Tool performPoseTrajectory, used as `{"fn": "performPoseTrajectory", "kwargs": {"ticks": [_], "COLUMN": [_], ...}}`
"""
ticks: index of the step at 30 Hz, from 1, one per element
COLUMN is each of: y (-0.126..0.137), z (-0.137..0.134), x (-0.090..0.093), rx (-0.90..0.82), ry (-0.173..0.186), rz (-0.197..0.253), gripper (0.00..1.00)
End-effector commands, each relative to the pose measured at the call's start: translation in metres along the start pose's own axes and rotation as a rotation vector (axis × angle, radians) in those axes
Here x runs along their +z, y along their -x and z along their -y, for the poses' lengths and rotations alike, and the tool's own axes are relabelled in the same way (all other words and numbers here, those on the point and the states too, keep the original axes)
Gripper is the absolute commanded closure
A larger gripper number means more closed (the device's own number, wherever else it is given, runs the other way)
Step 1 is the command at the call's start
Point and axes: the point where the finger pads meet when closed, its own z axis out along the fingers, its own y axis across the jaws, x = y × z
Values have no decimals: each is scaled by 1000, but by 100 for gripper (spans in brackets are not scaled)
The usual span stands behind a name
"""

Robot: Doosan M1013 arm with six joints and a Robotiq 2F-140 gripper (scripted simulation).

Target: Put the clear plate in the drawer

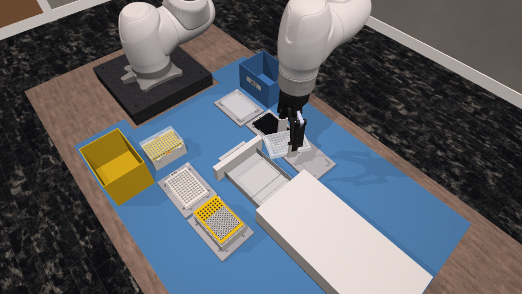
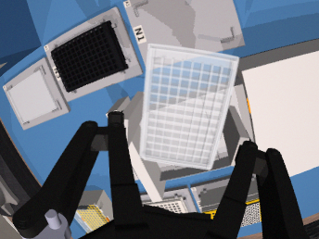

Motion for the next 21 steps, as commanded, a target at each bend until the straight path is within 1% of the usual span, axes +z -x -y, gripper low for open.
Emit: {"fn": "performPoseTrajectory", "kwargs": {"ticks": [1, 6, 8, 13, 21], "y": [11, 24, 24, 37, 59], "z": [-2, -4, -4, -6, -9], "x": [0, 0, 0, 0, 0], "rx": [-147, -314, -314, -467, -467], "ry": [-4, -3, -3, -3, -3], "rz": [-8, -8, -8, -8, -8], "gripper": [100, 100, 100, 100, 100]}}
